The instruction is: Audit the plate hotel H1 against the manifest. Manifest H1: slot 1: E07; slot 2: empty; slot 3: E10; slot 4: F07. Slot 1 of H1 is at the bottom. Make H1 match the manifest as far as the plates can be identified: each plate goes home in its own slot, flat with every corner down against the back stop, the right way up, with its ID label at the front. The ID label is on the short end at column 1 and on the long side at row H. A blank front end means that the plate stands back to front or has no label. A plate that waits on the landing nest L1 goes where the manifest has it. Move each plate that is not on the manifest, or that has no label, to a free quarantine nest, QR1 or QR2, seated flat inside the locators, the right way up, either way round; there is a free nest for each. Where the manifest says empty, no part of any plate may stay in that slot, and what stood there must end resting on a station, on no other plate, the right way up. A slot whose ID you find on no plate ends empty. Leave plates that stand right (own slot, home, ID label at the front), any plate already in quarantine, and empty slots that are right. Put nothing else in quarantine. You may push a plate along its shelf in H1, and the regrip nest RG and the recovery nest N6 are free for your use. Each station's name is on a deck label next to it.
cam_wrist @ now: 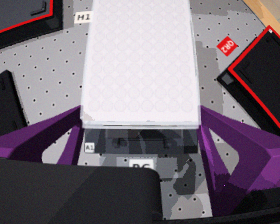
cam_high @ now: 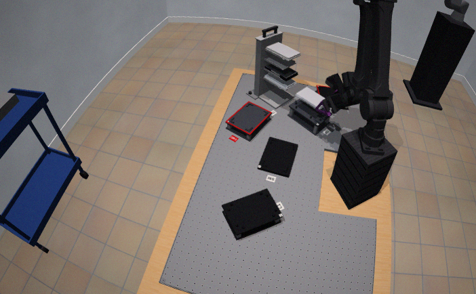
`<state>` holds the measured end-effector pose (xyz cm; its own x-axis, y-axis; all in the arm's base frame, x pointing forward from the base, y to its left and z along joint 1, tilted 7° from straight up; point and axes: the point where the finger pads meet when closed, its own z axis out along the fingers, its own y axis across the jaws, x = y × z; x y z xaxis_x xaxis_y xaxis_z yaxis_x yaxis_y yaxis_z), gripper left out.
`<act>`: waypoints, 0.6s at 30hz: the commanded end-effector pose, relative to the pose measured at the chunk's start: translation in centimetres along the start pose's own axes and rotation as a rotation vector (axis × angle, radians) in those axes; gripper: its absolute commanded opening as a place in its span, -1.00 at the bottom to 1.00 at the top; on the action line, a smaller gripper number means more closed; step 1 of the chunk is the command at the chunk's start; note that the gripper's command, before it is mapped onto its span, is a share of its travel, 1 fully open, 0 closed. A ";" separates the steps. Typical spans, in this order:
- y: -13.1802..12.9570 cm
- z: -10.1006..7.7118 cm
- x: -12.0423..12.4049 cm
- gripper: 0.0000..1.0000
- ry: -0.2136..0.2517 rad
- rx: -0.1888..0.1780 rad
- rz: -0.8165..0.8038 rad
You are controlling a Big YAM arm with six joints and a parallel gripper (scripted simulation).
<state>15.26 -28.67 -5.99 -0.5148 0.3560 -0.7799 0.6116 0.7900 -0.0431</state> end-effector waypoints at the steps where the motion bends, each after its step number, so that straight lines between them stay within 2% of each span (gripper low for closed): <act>1: -0.1 0.3 -0.6 0.72 -0.021 0.004 -0.007; 9: -0.2 0.6 -0.4 0.72 -0.023 0.005 -0.007; 10: -0.3 0.5 -0.8 0.72 -0.034 0.011 -0.014; 11: -0.1 0.6 -0.3 0.72 -0.022 0.004 -0.007; 18: -0.1 0.9 0.0 0.72 -0.021 0.004 -0.007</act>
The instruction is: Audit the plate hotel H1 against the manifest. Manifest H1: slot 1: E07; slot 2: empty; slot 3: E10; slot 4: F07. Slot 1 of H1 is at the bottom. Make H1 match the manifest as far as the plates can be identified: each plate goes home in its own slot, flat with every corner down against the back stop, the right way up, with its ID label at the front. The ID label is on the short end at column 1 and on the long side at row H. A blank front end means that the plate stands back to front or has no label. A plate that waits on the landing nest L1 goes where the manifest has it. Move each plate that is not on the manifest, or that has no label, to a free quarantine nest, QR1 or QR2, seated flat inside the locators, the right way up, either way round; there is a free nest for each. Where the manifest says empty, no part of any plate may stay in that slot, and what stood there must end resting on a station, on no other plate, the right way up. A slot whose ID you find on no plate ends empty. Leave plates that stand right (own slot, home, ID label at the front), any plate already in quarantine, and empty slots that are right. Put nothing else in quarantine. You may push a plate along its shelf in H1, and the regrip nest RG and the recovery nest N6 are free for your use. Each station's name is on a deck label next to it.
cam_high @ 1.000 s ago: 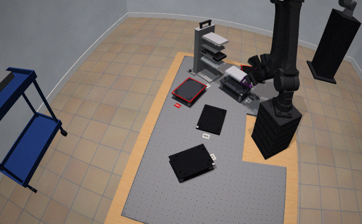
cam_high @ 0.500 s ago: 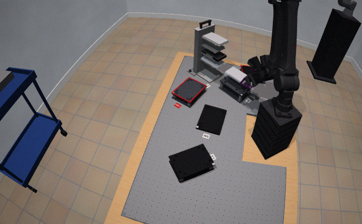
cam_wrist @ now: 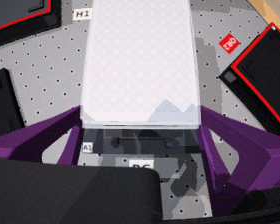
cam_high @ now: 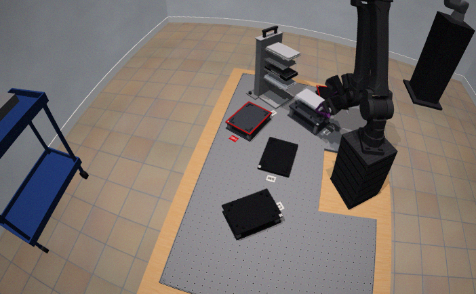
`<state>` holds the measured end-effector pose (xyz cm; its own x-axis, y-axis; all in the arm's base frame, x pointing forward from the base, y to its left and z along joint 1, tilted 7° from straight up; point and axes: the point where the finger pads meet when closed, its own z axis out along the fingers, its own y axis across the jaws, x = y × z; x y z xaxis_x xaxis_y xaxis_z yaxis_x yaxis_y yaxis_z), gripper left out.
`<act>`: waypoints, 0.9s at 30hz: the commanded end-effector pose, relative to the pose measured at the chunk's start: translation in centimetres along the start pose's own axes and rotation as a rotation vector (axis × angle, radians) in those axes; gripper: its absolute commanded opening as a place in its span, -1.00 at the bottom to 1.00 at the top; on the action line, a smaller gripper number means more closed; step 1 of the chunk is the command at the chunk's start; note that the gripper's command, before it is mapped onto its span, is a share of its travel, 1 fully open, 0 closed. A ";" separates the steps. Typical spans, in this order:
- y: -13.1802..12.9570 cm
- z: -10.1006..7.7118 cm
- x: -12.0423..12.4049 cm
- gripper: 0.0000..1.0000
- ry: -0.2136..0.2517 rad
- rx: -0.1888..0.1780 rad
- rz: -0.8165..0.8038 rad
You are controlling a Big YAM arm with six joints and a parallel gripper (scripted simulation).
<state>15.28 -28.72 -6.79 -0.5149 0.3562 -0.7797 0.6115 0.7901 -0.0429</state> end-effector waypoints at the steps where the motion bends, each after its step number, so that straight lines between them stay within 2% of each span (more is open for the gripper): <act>1: -0.1 0.4 -0.6 0.72 -0.022 0.004 -0.007; 9: -0.2 0.4 -0.8 0.72 -0.032 0.009 -0.013; 10: -0.1 0.5 -0.3 0.72 -0.021 0.004 -0.006; 25: -0.1 1.0 0.2 0.72 -0.022 0.004 -0.007; 26: -0.2 0.9 -0.2 0.72 -0.032 0.010 -0.013; 27: -0.1 1.1 0.2 0.72 -0.022 0.004 -0.007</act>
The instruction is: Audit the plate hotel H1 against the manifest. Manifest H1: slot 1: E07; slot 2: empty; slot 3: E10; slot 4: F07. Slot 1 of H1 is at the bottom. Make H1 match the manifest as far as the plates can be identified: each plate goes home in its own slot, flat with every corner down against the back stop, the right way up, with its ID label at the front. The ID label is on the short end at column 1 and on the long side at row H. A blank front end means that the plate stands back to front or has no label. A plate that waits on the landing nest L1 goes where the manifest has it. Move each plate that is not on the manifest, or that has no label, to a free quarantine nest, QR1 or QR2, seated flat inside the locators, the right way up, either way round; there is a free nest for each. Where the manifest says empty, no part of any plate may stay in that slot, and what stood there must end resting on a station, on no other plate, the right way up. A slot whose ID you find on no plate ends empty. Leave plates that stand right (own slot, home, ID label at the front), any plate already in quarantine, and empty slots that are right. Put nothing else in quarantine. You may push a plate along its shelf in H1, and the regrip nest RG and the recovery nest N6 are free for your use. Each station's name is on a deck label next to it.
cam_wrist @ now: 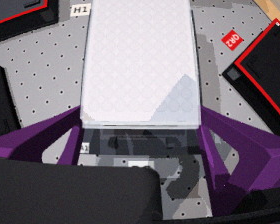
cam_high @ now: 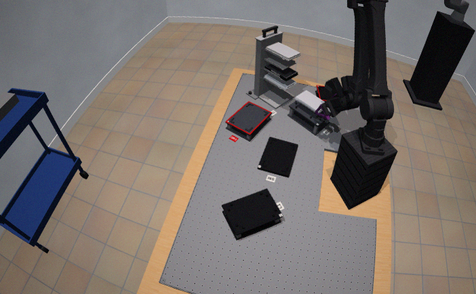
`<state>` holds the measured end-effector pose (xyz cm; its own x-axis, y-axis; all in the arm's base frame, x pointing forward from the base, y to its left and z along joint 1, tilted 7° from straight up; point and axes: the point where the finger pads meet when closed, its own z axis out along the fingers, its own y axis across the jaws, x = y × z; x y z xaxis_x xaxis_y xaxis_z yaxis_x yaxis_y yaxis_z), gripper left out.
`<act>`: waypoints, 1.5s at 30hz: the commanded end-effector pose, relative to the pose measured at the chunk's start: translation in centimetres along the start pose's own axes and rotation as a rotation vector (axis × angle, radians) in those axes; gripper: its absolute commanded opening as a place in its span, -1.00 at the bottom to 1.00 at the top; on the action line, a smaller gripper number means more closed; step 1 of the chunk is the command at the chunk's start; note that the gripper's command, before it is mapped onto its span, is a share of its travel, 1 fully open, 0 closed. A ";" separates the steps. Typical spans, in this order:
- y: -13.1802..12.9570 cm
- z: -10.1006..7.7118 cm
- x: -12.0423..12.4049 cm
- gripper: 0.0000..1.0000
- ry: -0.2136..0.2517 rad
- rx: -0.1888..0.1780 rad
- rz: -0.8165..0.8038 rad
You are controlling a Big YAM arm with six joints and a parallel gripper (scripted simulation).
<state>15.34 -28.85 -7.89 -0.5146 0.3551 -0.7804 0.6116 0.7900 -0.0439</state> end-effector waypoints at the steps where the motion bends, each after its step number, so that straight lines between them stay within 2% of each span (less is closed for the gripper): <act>1: -0.1 0.4 -0.5 0.72 -0.021 0.003 -0.006; 15: -0.1 0.8 -0.1 0.72 -0.020 0.003 -0.006; 16: -0.2 0.6 -0.5 0.72 -0.031 0.009 -0.012; 18: -0.1 0.9 0.1 0.72 -0.020 0.003 -0.006; 32: -0.1 1.3 0.5 0.72 -0.020 0.003 -0.006; 33: -0.2 1.1 0.1 0.72 -0.030 0.008 -0.012; 45: -0.1 1.7 1.0 0.72 -0.020 0.003 -0.006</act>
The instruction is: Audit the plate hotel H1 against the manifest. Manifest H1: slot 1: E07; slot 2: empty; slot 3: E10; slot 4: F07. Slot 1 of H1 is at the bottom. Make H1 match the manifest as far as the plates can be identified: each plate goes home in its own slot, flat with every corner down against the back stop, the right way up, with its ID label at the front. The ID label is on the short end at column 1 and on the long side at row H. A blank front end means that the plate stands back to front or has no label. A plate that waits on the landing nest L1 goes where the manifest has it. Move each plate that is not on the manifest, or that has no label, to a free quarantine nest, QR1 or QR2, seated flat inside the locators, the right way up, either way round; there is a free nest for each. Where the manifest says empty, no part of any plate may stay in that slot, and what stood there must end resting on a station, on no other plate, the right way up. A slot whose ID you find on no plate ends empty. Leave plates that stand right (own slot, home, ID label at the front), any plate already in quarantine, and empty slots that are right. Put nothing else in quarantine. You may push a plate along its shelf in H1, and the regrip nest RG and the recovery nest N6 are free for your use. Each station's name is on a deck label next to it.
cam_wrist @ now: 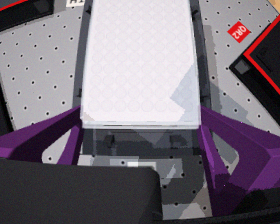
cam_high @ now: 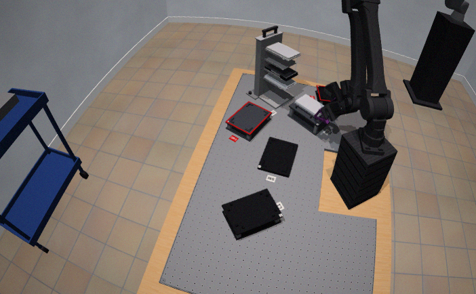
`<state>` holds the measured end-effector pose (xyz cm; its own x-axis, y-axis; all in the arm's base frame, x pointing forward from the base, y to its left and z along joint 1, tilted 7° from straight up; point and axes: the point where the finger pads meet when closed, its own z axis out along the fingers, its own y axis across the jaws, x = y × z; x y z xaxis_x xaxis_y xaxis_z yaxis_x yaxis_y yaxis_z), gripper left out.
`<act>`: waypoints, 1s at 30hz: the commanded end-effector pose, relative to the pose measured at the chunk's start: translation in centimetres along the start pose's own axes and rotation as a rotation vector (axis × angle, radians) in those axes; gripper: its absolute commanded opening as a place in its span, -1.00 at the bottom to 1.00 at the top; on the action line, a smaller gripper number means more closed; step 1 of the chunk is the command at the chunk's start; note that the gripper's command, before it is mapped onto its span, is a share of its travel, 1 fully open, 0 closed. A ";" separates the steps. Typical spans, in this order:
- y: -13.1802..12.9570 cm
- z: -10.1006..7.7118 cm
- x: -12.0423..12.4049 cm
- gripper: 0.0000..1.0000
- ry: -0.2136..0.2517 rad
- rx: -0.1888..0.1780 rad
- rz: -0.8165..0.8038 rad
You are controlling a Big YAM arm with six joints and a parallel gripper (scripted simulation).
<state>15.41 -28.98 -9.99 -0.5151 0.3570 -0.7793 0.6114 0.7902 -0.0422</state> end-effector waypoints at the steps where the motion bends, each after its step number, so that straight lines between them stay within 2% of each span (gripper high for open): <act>1: -0.1 0.4 -0.5 0.72 -0.022 0.005 -0.007; 5: -0.2 0.1 -1.0 0.72 -0.032 0.010 -0.013; 7: -0.1 0.5 -0.4 0.72 -0.021 0.004 -0.006; 21: -0.1 0.9 0.0 0.72 -0.022 0.004 -0.007; 22: -0.4 0.9 -0.5 0.72 -0.035 0.012 -0.015; 23: -0.1 1.0 0.1 0.72 -0.023 0.004 -0.008; 30: 0.0 1.2 0.4 0.72 -0.021 0.003 -0.008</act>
<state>15.45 -29.09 -11.16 -0.5141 0.3544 -0.7811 0.6117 0.7898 -0.0443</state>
